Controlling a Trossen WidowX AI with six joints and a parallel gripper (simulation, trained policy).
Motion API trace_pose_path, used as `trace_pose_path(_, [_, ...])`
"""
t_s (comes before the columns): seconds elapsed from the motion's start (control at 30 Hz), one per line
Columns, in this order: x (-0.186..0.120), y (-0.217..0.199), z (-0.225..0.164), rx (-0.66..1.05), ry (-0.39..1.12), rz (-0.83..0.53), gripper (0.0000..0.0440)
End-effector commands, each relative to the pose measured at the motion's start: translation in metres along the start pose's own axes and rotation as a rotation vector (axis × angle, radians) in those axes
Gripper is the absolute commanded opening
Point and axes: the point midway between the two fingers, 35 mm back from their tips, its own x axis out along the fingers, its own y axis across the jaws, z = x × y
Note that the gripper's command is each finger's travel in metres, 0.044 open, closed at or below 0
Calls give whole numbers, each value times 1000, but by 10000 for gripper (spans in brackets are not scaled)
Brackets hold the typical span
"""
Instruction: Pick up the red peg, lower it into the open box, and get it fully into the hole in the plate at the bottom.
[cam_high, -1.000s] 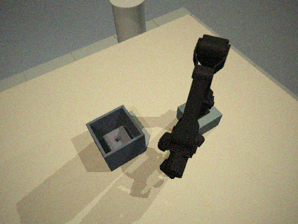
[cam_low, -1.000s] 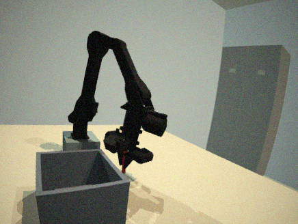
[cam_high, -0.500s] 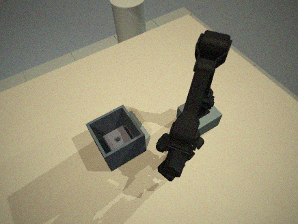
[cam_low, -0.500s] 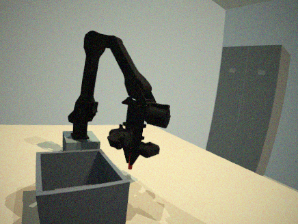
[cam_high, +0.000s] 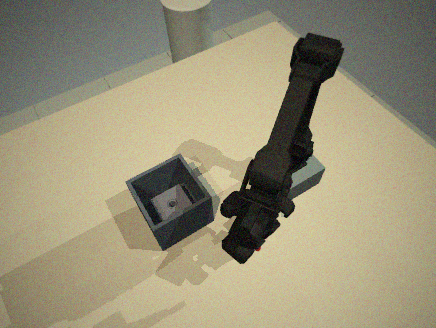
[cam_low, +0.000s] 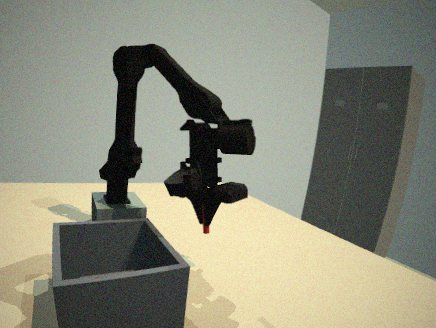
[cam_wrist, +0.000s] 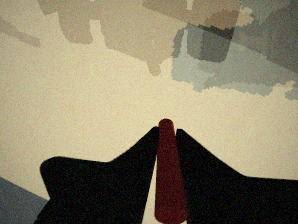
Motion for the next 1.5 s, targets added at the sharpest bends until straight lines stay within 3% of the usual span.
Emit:
trace_pose_path(0.0, [-14,9,2,-11,3,35,0])
trace_pose_path(0.63, [-81,42,51,-34,-85,144,0])
trace_pose_path(1.47, [-95,45,133,24,-191,87,0])
